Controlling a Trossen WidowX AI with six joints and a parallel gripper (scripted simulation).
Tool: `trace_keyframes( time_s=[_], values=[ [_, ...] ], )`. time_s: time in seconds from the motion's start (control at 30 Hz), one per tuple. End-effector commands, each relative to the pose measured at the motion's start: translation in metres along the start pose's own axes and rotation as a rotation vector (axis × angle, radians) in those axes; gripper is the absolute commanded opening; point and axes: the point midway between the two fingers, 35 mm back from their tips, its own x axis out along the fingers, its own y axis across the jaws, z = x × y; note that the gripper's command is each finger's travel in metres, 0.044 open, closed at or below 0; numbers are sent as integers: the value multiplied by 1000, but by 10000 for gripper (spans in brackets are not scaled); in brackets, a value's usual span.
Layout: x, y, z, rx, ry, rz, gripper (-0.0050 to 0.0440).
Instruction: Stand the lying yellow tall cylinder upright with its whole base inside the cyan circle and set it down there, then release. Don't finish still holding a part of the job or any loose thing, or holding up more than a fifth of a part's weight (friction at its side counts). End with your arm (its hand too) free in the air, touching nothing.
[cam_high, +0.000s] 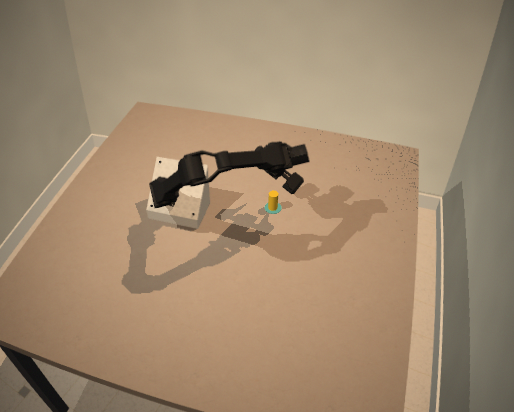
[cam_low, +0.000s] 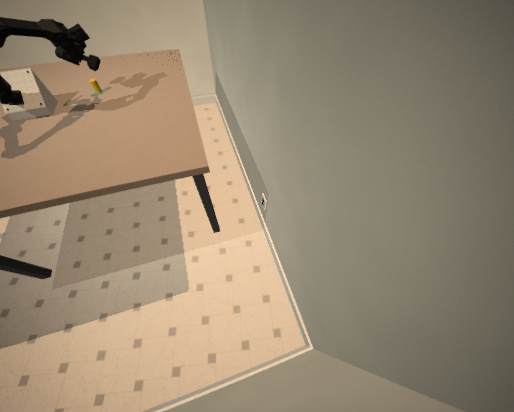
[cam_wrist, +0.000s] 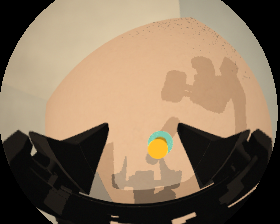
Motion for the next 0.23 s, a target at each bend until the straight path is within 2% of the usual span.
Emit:
trace_keyframes(
  time_s=[0.0,0.2],
  values=[
    [-8,4,5,4,147,-51,400],
    [-29,9,9,-13,368,-173,400]
  ],
)
